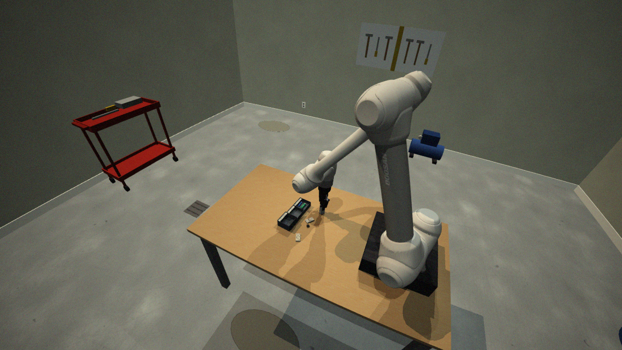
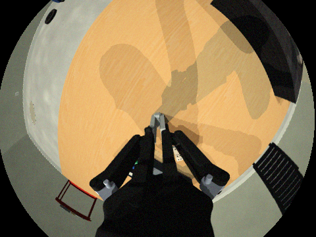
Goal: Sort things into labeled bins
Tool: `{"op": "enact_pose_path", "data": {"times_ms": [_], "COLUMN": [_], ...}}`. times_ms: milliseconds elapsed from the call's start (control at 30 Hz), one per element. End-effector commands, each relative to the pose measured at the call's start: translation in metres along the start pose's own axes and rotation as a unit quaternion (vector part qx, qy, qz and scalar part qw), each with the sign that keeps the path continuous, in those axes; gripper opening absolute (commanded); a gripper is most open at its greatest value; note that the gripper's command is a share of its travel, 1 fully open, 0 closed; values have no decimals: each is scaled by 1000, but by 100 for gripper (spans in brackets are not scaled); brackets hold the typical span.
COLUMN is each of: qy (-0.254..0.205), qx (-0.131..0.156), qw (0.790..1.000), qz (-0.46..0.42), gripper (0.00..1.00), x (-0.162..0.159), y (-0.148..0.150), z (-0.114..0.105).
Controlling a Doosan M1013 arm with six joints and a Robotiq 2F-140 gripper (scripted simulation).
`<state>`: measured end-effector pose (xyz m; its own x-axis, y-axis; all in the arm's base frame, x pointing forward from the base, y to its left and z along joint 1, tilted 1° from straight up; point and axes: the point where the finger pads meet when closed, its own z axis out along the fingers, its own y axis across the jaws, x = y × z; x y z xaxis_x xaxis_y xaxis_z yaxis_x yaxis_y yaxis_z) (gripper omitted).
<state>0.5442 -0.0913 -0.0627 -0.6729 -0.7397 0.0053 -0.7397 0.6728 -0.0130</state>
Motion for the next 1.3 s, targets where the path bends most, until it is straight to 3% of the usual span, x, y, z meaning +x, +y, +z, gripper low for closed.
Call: {"op": "enact_pose_path", "data": {"times_ms": [0,467,1133,1267], "qy": [0,0,0,0], "qx": [0,0,0,0], "qw": [1000,1000,1000,1000], "qz": [0,0,0,0], "gripper": [6,6,6,6], "x": [0,0,0,0], "y": [0,0,0,0], "z": [0,0,-60,-60]}}
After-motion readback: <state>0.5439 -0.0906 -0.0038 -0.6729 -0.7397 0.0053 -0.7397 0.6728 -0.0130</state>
